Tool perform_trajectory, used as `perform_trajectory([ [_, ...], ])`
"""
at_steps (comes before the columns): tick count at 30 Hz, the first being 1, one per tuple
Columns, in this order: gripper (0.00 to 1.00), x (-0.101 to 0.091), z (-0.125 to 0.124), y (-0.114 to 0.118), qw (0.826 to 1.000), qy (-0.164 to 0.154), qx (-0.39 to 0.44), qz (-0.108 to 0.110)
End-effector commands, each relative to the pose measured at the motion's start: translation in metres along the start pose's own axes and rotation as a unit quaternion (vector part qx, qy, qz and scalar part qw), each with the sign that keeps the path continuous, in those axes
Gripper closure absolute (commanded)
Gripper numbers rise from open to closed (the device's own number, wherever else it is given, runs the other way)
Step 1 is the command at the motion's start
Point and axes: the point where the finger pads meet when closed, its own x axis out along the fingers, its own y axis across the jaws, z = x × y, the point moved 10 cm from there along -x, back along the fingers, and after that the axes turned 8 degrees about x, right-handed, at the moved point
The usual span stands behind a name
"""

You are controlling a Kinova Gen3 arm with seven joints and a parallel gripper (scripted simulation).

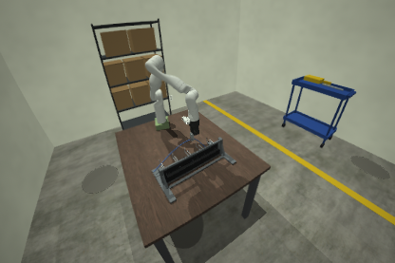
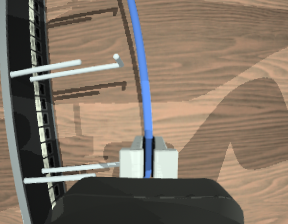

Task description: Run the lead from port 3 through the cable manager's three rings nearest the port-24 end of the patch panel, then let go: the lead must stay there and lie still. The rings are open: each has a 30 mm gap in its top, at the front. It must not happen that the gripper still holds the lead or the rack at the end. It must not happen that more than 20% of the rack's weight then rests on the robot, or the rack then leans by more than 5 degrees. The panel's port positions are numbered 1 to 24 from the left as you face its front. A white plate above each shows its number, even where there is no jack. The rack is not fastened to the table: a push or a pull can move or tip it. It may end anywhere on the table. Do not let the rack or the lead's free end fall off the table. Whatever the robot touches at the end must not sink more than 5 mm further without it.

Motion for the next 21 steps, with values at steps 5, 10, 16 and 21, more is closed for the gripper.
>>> perform_trajectory([
  [5,1.0,0.001,-0.009,-0.049,0.999,0.004,-0.053,0.004],
  [10,1.0,0.001,-0.009,-0.05,0.998,0.004,-0.055,0.004],
  [16,1.0,0.001,-0.009,-0.05,0.998,0.004,-0.055,0.004],
  [21,1.0,0.001,-0.009,-0.05,0.998,0.004,-0.055,0.004],
])
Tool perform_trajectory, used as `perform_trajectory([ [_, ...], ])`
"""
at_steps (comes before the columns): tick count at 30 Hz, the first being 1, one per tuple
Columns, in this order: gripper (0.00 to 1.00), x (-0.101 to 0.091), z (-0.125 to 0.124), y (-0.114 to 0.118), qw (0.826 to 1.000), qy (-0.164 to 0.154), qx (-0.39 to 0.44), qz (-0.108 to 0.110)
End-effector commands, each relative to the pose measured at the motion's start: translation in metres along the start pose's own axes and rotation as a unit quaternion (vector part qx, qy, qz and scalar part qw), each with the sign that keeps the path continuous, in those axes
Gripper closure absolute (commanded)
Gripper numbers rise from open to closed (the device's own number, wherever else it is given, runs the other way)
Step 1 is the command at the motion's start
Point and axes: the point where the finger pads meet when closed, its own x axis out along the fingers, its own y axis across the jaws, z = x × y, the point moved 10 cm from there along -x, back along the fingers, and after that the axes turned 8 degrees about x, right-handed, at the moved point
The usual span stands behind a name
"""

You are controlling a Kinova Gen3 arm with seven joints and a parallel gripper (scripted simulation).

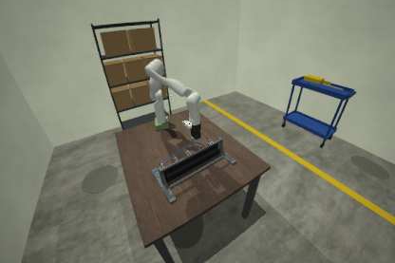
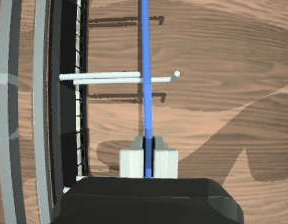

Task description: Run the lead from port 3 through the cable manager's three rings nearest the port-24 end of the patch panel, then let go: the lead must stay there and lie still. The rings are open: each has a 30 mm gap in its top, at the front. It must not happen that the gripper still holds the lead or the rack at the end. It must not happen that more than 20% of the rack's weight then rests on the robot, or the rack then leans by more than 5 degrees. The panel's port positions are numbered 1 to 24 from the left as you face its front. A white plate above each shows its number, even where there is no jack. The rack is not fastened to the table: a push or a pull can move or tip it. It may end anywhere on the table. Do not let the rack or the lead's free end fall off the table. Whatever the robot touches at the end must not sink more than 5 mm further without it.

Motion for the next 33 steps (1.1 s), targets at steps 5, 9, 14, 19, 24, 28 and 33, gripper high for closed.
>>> perform_trajectory([
  [5,1.0,-0.0006,-0.0034,-0.0022,1.0,0.003,0.0,-0.001],
  [9,1.0,-0.0006,-0.0034,-0.0022,1.0,0.003,0.0,-0.001],
  [14,1.0,-0.0006,-0.0034,-0.0022,1.0,0.003,0.0,-0.001],
  [19,1.0,-0.0006,-0.0034,-0.0022,1.0,0.003,0.0,-0.001],
  [24,1.0,-0.0006,-0.0038,-0.002,1.0,0.003,-0.002,-0.001],
  [28,1.0,0.0005,-0.0056,0.0013,1.0,0.004,-0.009,0.002],
  [33,1.0,0.0004,-0.0115,0.0058,1.0,0.004,-0.014,0.002],
])
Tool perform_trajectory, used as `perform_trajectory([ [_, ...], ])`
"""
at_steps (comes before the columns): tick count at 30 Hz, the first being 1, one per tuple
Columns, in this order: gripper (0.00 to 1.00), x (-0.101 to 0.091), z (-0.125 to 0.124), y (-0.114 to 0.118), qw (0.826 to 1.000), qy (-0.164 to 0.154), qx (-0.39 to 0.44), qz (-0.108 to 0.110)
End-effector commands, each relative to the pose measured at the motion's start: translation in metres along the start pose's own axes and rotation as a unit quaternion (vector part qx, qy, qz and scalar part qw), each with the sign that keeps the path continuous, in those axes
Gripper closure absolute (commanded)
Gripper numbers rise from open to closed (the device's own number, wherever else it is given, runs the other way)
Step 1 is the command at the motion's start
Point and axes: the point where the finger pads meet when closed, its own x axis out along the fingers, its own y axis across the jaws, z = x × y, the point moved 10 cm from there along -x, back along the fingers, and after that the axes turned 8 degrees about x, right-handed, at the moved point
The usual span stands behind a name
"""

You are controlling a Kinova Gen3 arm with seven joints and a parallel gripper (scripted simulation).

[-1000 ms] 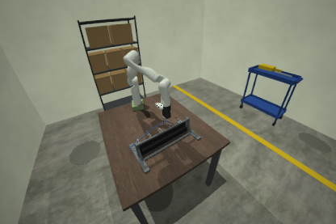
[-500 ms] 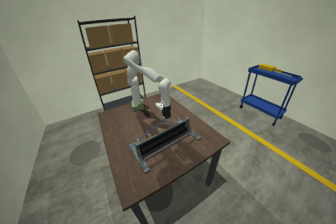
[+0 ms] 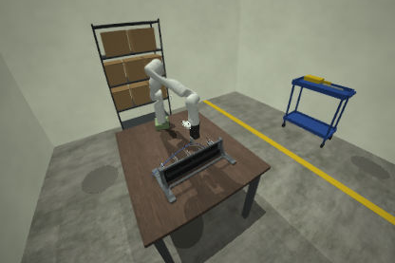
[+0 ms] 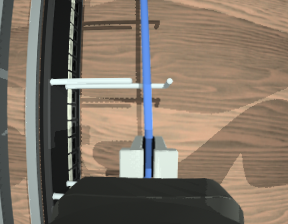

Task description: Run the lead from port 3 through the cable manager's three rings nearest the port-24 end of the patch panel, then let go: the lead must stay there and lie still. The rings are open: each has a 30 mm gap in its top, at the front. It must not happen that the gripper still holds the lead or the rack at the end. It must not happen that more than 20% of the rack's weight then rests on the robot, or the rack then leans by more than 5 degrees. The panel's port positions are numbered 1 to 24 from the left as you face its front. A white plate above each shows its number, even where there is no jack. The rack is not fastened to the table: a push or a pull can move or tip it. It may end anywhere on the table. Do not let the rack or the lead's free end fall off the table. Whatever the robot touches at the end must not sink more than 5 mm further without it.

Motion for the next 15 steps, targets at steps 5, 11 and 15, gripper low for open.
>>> perform_trajectory([
  [5,1.0,-0.0041,-0.0064,0.0,1.0,0.0,-0.002,-0.006],
  [11,1.0,-0.0041,-0.0064,-0.0001,1.0,0.0,-0.002,-0.006],
  [15,1.0,-0.0041,-0.0064,-0.0001,1.0,0.0,-0.002,-0.006],
])
